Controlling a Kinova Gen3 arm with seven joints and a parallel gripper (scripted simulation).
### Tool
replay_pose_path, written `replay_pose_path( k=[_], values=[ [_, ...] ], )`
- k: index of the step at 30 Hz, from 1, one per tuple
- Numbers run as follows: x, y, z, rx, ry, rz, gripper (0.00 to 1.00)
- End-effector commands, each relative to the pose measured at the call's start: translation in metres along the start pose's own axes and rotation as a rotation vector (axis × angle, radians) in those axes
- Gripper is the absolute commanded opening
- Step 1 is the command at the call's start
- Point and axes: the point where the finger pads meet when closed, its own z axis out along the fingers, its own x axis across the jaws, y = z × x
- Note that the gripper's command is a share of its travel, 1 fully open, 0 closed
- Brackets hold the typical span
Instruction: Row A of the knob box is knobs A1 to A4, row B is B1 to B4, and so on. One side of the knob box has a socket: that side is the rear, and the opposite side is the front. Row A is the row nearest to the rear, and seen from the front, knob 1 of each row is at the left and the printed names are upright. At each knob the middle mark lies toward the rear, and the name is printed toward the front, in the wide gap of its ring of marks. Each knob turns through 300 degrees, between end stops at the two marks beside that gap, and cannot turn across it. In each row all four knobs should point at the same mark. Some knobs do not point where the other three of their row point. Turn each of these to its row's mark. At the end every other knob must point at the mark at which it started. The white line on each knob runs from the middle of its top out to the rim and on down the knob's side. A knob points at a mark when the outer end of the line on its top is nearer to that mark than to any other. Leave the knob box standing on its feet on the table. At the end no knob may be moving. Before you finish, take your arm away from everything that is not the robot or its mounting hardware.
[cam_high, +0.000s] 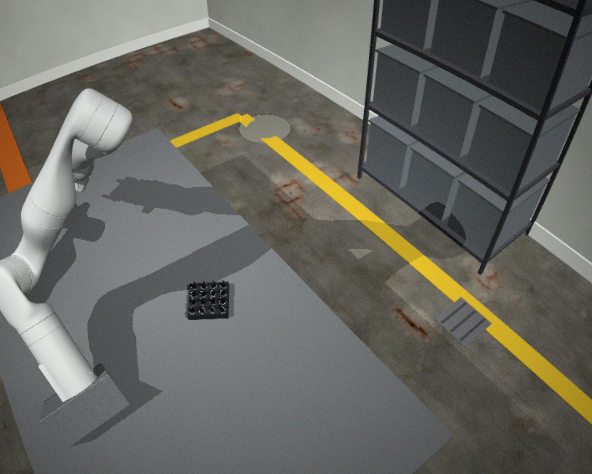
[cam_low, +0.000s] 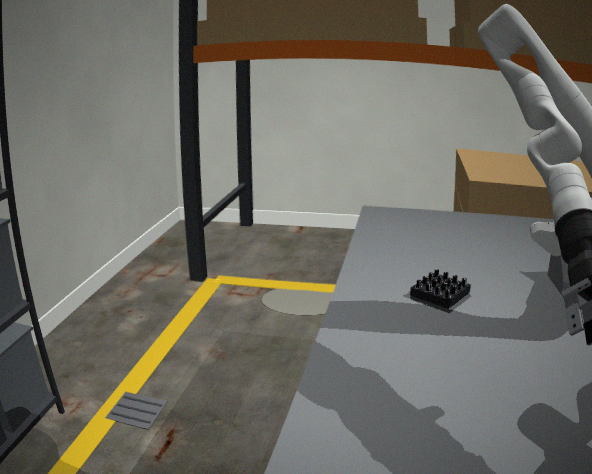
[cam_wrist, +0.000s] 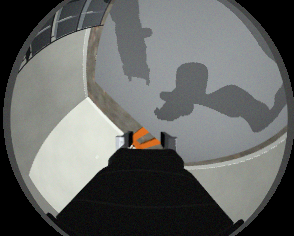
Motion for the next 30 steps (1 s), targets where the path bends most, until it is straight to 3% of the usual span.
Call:
replay_pose_path(
  k=[1, 14, 24, 30],
  values=[
    [-0.002, -0.001, -0.002, 0.0, -0.001, -0.011, 1.0],
    [-0.001, -0.018, -0.02, 0.009, 0.043, -0.181, 1.0],
    [0.001, -0.047, -0.048, 0.029, 0.107, -0.414, 1.0],
    [0.006, -0.082, -0.078, 0.055, 0.179, -0.635, 1.0]
  ],
)
